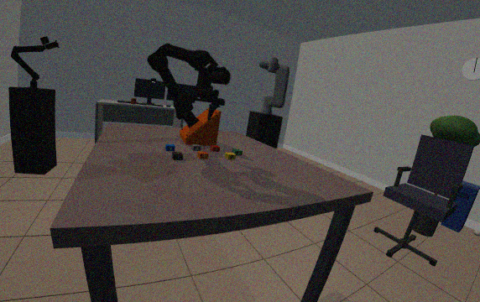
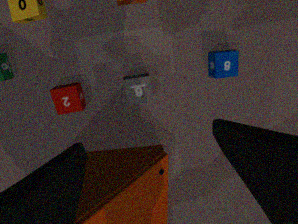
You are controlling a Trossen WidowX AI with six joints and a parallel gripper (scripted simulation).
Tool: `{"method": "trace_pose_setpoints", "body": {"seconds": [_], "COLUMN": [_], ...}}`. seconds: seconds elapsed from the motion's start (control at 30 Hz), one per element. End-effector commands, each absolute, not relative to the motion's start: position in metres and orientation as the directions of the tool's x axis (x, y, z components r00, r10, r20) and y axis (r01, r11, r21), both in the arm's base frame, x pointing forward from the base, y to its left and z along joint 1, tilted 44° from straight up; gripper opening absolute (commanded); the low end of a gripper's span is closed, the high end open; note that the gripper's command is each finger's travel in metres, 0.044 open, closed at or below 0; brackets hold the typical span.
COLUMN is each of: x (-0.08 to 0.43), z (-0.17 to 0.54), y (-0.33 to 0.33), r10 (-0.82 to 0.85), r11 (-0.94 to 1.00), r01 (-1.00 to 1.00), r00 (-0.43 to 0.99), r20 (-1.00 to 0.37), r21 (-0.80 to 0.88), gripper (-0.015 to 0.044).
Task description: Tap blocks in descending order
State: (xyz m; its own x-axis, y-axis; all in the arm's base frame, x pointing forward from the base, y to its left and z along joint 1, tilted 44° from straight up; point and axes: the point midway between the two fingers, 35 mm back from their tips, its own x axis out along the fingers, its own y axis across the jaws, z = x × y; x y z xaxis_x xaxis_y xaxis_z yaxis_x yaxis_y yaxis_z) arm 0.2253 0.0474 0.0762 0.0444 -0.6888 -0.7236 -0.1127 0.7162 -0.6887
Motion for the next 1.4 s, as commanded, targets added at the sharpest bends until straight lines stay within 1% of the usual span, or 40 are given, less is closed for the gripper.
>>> {"method": "trace_pose_setpoints", "body": {"seconds": [0.0,0.27,0.5,1.23,1.37], "x": [0.224,0.224,0.218,0.217,0.233], "z": [0.075,0.073,0.013,0.011,-0.004], "y": [0.048,0.050,0.114,0.116,0.137], "r10": [-0.687,-0.687,-0.683,-0.683,-0.681], "r11": [0.719,0.719,0.723,0.723,0.724], "r01": [-0.110,-0.110,-0.109,-0.109,-0.108], "r00": [0.041,0.041,0.042,0.042,0.043], "r20": [-0.725,-0.726,-0.730,-0.729,-0.731], "r21": [-0.687,-0.686,-0.682,-0.683,-0.681], "gripper": [0.0400,0.0400,0.0400,0.0400,0.0400]}}
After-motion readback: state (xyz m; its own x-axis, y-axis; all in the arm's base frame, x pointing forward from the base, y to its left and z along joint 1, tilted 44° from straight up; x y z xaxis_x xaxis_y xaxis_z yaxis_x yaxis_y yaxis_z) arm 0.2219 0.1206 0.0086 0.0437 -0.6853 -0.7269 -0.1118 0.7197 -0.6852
